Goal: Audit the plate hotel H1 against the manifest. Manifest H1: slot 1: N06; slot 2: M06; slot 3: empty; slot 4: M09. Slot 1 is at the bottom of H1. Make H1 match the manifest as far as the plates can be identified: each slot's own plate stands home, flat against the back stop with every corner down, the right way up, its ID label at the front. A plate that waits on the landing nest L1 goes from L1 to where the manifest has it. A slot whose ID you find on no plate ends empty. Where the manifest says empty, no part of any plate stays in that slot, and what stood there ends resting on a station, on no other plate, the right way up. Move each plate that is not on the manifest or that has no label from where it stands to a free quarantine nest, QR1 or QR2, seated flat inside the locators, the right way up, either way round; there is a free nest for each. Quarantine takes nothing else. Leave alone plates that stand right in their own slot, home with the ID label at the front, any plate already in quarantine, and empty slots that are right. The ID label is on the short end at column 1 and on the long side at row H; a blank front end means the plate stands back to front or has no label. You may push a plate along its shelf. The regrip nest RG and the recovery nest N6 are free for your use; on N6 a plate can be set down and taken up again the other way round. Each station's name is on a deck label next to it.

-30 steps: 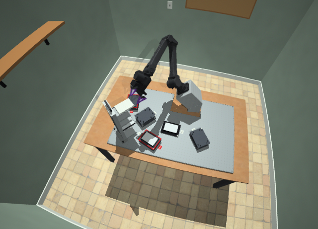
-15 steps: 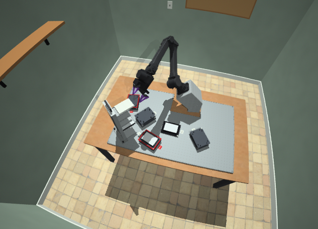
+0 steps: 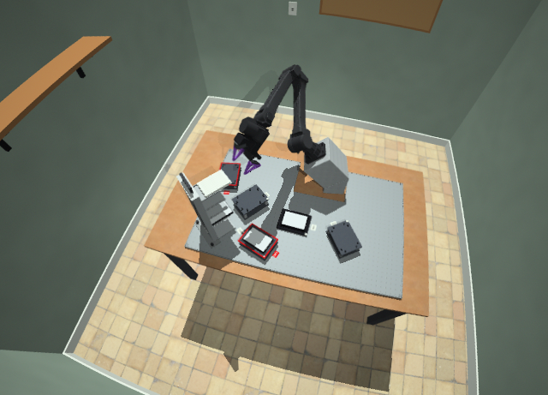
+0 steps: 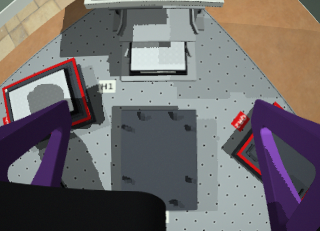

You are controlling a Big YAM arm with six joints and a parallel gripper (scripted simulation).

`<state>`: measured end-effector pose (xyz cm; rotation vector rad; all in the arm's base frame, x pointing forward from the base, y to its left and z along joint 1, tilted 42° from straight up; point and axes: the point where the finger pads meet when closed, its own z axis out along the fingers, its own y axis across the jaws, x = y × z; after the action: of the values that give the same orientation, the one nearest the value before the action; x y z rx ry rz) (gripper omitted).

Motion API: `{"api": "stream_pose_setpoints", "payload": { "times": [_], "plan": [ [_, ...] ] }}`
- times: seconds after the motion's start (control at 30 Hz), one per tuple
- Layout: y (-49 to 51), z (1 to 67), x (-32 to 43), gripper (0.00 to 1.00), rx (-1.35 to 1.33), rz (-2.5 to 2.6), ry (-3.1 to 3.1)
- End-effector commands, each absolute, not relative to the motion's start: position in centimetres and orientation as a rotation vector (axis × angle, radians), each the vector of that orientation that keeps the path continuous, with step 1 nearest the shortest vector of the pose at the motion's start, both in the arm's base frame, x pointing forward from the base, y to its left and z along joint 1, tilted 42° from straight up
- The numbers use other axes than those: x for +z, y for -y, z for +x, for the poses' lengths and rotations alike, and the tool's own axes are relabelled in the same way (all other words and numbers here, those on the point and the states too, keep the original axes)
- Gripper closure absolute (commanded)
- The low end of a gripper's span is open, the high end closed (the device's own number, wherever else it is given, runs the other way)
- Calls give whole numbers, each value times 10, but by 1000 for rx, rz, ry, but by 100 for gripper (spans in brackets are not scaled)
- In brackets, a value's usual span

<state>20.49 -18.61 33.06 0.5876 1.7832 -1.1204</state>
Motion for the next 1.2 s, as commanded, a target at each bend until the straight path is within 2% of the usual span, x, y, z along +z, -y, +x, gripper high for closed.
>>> {"api": "stream_pose_setpoints", "payload": {
  "times": [0.0,0.9,0.93,1.17],
  "plan": [
    [181,202,325,0,-1101,590,-1782],
    [183,202,324,0,-1106,599,-1781],
    [187,201,324,100,-1122,594,-1773],
    [184,204,322,100,-1114,576,-1785]
  ]
}}
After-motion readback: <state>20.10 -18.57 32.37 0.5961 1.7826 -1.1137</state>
